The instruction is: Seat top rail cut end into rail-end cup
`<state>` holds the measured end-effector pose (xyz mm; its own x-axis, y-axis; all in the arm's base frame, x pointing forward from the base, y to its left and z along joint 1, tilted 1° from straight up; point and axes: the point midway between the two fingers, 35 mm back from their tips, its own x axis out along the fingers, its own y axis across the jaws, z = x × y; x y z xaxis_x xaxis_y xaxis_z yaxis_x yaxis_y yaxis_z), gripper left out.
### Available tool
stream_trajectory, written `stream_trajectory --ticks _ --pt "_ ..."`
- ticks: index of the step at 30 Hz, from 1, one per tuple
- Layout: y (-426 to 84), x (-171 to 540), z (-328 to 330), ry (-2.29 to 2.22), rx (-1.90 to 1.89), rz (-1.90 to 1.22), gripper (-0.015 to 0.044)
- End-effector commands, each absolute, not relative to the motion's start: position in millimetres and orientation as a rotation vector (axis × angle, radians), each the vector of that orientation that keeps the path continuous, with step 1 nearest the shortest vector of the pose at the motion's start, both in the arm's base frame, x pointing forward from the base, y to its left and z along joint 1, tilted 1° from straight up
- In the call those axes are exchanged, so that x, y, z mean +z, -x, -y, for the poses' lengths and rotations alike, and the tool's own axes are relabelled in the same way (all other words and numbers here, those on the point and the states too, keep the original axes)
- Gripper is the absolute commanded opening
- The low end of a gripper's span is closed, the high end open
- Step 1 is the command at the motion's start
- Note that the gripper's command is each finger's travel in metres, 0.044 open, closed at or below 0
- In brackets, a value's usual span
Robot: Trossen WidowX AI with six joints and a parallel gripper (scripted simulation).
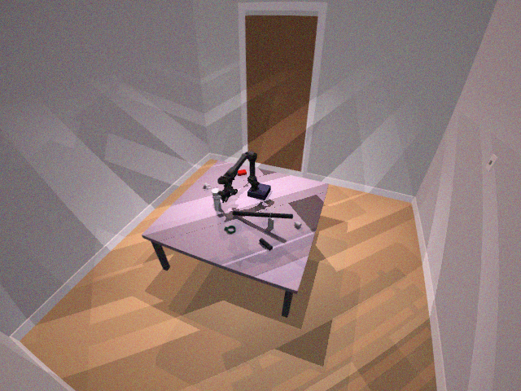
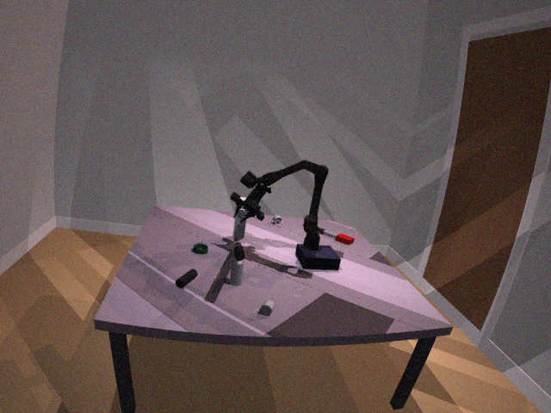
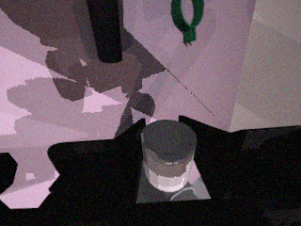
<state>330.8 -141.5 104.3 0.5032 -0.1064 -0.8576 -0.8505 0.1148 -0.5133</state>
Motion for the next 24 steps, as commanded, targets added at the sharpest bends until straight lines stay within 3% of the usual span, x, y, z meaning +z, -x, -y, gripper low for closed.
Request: stream_trajectory --ticks 1,2,19,24 --pt "-330.7 104.2 141.5 1.365 0.677 -0.919 0.0000" --pt "-330.7 104.2 141.5 1.365 0.677 -0.919 0.0000" --pt "-334.7 124.6 120.1 1.370 0.685 -0.911 0.0440" --pt "-335.7 142.3 101.1 1.374 0.691 -0.903 0.0440"
